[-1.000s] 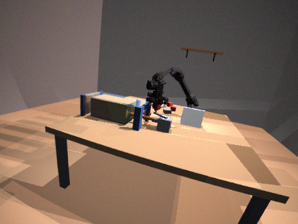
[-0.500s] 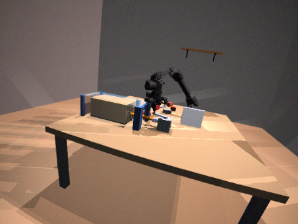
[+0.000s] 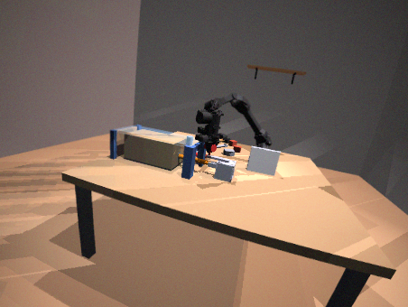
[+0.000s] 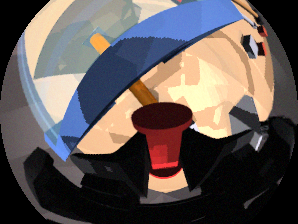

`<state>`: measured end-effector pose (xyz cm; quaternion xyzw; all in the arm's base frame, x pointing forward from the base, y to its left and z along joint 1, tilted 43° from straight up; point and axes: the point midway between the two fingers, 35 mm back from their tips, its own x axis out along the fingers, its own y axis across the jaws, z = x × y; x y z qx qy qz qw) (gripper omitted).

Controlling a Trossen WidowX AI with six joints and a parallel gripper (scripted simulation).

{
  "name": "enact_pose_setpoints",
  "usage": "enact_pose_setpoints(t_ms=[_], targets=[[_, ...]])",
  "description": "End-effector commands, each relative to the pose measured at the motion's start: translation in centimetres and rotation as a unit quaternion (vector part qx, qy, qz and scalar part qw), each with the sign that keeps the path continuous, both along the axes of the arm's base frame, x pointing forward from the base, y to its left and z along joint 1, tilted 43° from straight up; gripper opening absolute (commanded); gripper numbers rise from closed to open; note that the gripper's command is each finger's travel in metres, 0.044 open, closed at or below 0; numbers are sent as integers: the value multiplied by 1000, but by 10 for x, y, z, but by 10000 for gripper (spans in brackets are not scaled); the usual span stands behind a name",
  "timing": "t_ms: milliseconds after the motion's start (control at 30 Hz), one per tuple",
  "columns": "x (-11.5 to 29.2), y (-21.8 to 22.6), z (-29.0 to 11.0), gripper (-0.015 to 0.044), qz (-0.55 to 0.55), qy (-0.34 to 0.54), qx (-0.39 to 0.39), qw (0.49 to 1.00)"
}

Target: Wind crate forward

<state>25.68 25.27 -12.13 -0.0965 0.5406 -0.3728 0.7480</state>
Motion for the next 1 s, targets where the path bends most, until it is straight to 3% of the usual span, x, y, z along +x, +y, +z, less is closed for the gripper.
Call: enact_pose_setpoints(t_ms=[0,967], targets=[[-1,9,-8,0,-3,-3,8,1000],[-16,37,-35,0,-3,-2,10,1000]])
